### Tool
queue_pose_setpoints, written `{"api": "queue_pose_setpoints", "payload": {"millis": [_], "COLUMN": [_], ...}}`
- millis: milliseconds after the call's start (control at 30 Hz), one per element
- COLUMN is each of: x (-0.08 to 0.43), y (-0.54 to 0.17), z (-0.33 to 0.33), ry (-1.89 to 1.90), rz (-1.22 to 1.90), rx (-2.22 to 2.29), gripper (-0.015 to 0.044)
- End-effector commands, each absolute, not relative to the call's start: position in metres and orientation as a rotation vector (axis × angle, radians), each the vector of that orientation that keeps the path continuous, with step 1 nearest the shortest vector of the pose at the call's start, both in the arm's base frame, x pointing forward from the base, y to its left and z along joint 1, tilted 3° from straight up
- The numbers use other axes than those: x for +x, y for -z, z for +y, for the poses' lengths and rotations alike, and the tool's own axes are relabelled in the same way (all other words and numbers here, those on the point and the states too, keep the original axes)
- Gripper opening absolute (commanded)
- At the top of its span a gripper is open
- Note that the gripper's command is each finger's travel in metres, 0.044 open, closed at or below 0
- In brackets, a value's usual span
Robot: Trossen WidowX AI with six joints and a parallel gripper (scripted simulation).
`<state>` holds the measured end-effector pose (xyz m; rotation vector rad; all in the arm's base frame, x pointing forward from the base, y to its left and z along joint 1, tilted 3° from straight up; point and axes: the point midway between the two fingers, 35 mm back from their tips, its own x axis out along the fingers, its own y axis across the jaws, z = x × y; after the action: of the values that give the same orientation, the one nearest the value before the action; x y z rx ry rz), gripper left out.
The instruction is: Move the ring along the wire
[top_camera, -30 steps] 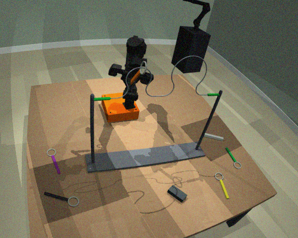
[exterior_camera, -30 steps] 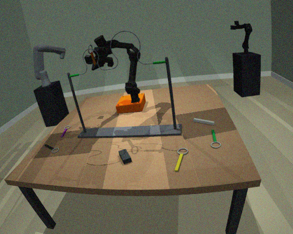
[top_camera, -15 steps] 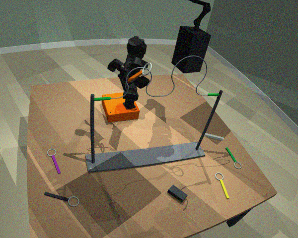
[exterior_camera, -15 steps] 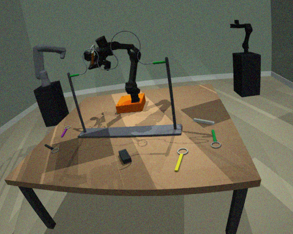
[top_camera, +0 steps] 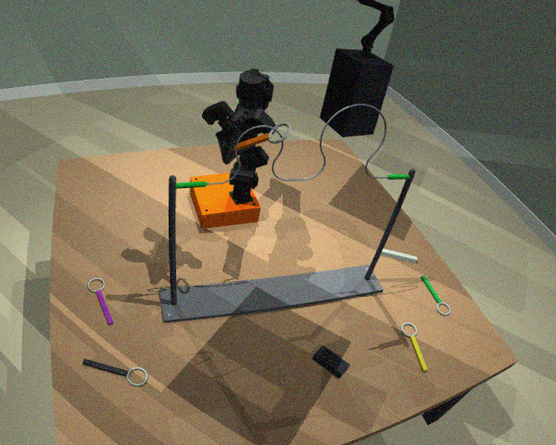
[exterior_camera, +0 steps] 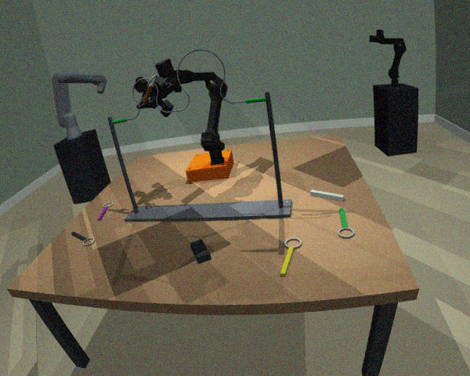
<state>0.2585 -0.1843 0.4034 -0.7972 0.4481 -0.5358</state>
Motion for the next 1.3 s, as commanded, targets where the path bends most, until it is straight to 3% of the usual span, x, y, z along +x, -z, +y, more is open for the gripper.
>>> {"api": "queue_pose_setpoints", "payload": {"millis": [0, 1267], "x": [0.256, 0.251], "y": [-0.408, -0.452], "z": [-0.188, -0.199], "ry": [0.565, 0.736], "rz": [0.447, 0.394], "rx": [-0.889, -1.642], "gripper": [-0.015, -0.015]}}
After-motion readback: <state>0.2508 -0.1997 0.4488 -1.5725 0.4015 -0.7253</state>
